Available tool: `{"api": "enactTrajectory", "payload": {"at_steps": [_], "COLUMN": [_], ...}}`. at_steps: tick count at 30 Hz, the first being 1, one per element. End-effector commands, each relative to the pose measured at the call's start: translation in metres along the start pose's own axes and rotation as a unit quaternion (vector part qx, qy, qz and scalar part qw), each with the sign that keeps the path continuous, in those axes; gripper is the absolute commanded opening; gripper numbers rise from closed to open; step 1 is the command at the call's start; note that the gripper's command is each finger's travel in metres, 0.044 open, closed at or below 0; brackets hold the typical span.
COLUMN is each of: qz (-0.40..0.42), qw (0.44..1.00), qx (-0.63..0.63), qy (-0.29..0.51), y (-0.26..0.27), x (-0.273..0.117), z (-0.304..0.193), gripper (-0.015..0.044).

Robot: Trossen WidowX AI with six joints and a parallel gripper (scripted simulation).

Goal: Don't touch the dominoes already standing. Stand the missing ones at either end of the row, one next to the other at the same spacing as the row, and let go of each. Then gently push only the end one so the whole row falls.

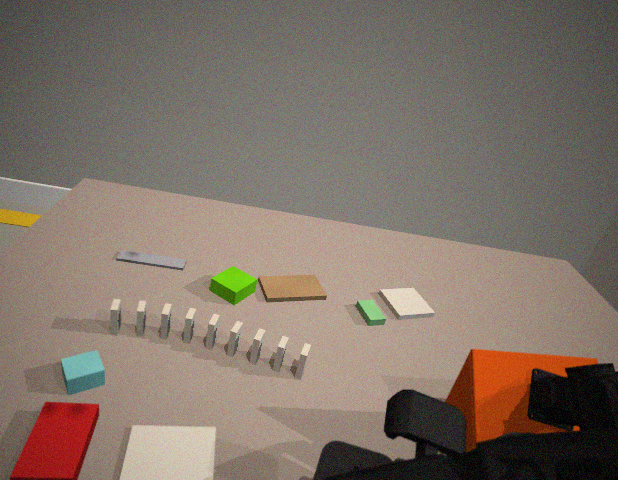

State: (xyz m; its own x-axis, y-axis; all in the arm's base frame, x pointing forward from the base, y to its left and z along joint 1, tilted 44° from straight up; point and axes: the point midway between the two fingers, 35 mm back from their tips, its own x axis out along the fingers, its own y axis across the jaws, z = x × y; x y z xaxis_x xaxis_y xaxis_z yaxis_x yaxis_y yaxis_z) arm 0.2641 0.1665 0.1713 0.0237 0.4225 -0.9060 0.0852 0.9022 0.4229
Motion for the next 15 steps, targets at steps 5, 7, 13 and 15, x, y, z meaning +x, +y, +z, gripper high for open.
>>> {"api": "enactTrajectory", "payload": {"at_steps": [5, 7, 13, 15], "qz": [-0.061, -0.072, -0.096, -0.1], "qw": [0.994, 0.991, 0.977, 0.971], "qx": [-0.01, -0.012, -0.013, -0.011], "qy": [-0.087, -0.112, -0.191, -0.218], "y": [-0.002, -0.002, 0.001, 0.003], "x": [0.016, 0.019, 0.024, 0.025], "z": [0.003, 0.004, 0.006, 0.007], "gripper": [0.0029, 0.0029, 0.0029, 0.0029]}}
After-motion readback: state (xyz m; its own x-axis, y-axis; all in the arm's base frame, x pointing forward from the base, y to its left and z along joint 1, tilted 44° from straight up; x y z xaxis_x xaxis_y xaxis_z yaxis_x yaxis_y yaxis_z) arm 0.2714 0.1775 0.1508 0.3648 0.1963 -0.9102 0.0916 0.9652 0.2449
